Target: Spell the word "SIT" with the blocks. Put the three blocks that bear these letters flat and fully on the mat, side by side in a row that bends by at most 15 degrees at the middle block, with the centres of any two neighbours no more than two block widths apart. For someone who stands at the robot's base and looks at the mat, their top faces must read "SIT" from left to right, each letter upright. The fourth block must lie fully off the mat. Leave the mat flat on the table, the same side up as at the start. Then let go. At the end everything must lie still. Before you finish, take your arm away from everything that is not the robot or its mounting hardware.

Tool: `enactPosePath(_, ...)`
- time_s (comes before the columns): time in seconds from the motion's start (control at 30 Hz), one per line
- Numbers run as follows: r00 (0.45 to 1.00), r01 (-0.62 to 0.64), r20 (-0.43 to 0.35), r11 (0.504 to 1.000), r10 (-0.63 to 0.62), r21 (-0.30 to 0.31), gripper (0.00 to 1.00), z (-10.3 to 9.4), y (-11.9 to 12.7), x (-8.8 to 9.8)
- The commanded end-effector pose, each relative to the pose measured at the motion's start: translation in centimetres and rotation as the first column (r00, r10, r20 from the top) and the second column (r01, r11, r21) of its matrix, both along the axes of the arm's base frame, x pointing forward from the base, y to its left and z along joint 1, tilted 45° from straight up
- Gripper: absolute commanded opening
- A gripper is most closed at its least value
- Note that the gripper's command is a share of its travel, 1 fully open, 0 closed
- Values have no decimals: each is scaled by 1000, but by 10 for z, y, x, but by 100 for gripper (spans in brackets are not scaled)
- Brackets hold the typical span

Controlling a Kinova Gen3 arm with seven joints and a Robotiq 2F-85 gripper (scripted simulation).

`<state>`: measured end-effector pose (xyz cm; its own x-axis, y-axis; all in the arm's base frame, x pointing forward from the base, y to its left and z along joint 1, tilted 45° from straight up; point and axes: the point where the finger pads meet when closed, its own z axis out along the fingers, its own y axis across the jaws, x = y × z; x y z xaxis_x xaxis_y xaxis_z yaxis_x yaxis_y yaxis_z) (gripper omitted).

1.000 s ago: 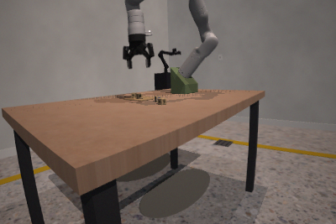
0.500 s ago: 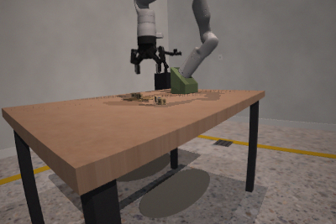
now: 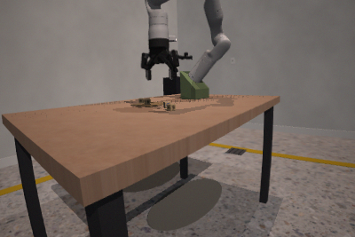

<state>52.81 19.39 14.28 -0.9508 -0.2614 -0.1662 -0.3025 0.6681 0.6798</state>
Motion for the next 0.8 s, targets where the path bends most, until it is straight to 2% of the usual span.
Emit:
enactPosePath(0.0,1000,-3,4,1000,3,-1,100,2,3,0)
enactPosePath(0.77,1000,8,6,1000,-8,5,100,10,18,2)
